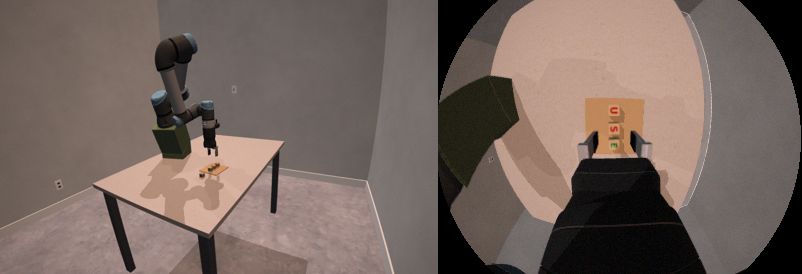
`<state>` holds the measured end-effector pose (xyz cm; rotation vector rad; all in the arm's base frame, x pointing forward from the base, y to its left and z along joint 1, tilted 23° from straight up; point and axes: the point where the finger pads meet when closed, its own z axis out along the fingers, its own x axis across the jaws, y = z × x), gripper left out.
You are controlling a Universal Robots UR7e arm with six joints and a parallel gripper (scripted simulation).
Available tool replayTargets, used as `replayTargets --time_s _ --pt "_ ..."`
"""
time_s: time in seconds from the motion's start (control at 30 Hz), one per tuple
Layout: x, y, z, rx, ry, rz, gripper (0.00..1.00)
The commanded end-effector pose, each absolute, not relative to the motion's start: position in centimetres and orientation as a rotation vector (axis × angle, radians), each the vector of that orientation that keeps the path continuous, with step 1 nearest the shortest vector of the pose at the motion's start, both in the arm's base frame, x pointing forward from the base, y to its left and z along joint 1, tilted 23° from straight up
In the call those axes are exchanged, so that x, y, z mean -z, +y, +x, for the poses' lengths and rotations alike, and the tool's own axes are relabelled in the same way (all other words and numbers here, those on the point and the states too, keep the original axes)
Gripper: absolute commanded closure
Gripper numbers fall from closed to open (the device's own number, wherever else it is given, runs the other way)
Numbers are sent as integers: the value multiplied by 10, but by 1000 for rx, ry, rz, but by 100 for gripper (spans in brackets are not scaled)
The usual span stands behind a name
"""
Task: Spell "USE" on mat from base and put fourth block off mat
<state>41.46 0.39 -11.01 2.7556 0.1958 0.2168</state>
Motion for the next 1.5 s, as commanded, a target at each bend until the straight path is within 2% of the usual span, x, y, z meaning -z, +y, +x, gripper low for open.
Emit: replayTargets --time_s 0.0,0.8,1.47 --pt "104 6 414 -219 196 2755 0" --pt "38 31 401 -219 196 2755 0" --pt "31 34 400 -219 196 2755 0"
